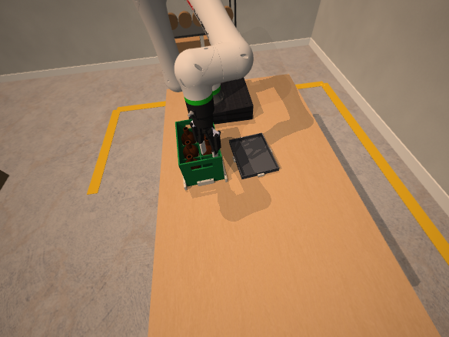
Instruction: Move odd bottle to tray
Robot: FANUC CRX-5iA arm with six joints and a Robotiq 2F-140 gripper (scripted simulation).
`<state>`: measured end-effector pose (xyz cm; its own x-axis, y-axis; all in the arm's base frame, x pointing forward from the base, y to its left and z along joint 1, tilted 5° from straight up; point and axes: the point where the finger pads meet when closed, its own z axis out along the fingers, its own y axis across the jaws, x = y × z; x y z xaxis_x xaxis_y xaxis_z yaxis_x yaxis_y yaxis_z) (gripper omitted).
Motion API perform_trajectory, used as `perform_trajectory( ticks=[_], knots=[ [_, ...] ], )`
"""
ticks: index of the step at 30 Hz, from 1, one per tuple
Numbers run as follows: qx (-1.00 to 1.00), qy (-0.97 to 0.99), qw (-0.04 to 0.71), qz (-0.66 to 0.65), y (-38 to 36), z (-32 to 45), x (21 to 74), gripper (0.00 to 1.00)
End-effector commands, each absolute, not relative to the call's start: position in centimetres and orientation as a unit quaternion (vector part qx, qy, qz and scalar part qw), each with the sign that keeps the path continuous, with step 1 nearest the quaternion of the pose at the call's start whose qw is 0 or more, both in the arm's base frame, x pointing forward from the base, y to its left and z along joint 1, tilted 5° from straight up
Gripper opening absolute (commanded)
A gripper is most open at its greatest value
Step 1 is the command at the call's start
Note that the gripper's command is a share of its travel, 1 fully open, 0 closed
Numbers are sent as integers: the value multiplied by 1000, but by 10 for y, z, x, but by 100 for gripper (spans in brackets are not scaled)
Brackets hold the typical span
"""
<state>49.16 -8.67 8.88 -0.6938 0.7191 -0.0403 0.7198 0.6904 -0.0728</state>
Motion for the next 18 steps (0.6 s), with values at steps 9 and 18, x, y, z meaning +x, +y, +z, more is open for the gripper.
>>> perform_trajectory(
  ticks=[9,18],
  knots=[
    [391,919,5,-41,-87,90,492,10],
    [391,919,5,-41,-87,90,492,10]
  ],
)
